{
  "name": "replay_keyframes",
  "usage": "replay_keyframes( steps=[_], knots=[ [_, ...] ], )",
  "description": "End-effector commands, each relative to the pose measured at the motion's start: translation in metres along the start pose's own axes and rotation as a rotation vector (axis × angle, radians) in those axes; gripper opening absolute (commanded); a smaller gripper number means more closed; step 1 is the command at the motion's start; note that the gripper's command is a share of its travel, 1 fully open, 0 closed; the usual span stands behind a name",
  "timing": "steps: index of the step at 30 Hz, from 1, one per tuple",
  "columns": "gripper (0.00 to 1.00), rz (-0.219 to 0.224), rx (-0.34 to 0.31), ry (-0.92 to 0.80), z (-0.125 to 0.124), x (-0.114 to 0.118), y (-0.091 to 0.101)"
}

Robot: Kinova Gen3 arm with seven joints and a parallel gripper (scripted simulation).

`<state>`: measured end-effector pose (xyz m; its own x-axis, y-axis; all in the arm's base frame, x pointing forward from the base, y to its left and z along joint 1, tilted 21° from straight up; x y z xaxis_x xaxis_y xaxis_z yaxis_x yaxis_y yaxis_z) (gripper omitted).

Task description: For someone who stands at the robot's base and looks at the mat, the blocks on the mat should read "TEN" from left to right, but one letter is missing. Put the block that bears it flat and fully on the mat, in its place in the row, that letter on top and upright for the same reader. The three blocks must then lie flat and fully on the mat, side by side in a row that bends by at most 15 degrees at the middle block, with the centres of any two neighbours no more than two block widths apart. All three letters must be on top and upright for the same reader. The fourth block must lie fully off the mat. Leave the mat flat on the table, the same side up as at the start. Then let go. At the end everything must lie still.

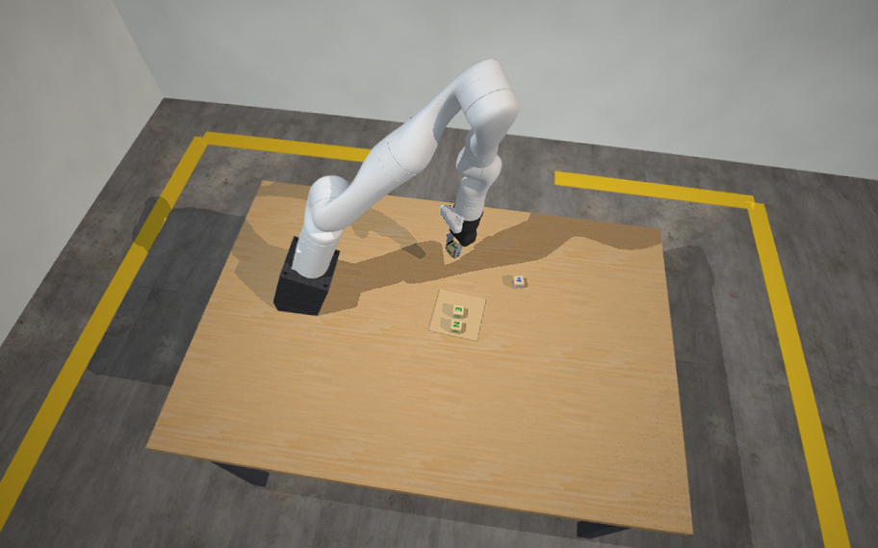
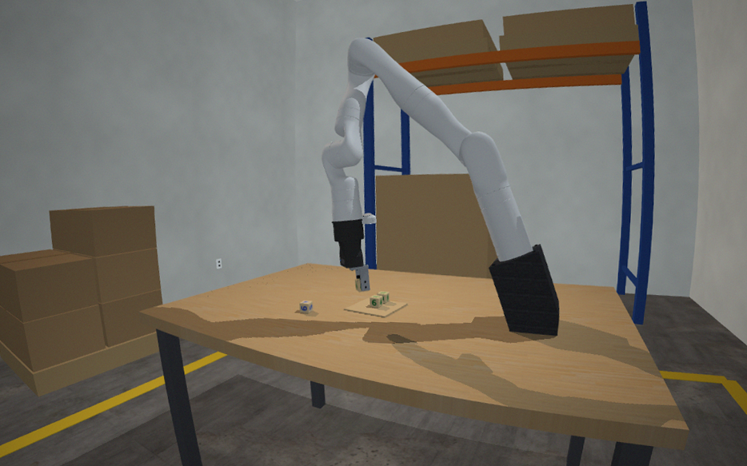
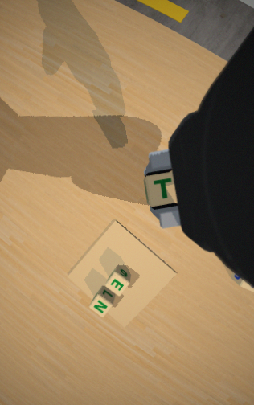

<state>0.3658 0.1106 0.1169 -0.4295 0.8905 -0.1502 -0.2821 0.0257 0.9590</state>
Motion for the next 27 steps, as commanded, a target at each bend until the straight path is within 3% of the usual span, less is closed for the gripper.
replay_keyframes(
  steps=[1,8,10,25,27],
  knots=[
    [0.57,0.005,0.002,-0.139,-0.006,-0.005,0.001],
    [0.57,0.016,0.009,-0.422,-0.015,-0.010,0.001],
    [0.57,0.016,0.009,-0.422,-0.015,-0.010,0.001],
    [0.57,0.030,0.007,-1.068,-0.024,-0.027,0.003],
    [0.57,0.030,0.007,-1.068,-0.024,-0.027,0.003]
  ],
)
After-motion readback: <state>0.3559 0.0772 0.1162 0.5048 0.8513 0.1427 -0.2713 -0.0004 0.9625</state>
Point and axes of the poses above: the point where the finger pads meet when closed, its own y axis back along the fingers, its own x axis across the jaws, z = x × y, the point moved 5 cm from there along y, back along the fingers, and after that the axes turned 12 degrees about -y, right-handed, at the moved point
